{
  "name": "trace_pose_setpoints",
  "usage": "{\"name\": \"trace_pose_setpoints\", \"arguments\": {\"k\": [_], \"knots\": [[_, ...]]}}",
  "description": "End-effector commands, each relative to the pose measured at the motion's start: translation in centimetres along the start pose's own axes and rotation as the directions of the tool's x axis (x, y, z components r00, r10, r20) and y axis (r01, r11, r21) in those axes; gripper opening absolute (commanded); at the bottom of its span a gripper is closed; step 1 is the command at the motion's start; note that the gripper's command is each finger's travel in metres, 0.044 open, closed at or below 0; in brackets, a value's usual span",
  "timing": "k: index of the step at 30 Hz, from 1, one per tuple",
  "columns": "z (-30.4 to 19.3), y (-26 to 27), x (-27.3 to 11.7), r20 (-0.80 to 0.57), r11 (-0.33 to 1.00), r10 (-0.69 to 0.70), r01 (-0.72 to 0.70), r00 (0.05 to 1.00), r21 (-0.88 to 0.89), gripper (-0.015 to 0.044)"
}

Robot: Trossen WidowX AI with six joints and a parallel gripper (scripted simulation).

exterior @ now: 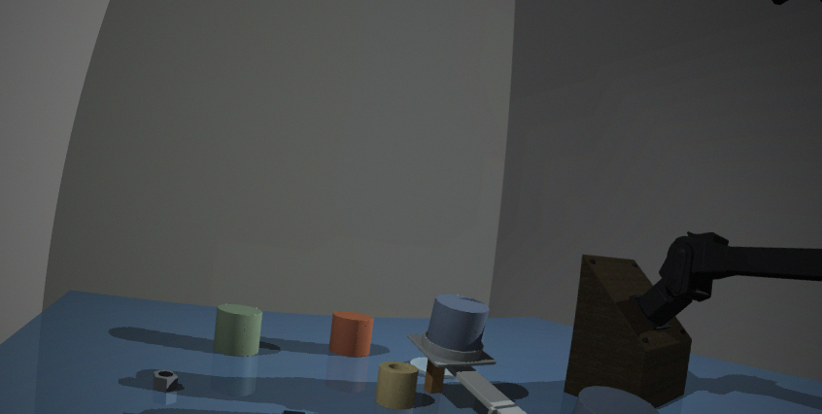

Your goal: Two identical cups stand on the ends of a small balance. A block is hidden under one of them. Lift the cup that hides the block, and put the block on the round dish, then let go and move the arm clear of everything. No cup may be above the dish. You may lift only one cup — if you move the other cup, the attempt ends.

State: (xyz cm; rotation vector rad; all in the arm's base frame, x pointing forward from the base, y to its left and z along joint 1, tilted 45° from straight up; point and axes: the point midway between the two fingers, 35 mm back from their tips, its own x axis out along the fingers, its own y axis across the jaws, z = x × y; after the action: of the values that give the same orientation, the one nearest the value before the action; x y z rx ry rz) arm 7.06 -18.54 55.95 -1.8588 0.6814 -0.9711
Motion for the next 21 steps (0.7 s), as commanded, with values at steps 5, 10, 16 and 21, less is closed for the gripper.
{"name": "trace_pose_setpoints", "arguments": {"k": [5, 10, 16, 21], "knots": [[0.6, 5.7, 1.7, 0.091, 0.967, 0.124, -0.141, 0.988, 0.210, 0.0440], [1.6, 9.0, 2.4, 0.160, 0.918, 0.192, -0.235, 0.968, 0.321, 0.0440], [3.1, 12.4, 2.8, 0.238, 0.830, 0.255, -0.338, 0.937, 0.443, 0.0440], [4.4, 14.8, 3.0, 0.297, 0.745, 0.296, -0.414, 0.908, 0.524, 0.0440]]}}
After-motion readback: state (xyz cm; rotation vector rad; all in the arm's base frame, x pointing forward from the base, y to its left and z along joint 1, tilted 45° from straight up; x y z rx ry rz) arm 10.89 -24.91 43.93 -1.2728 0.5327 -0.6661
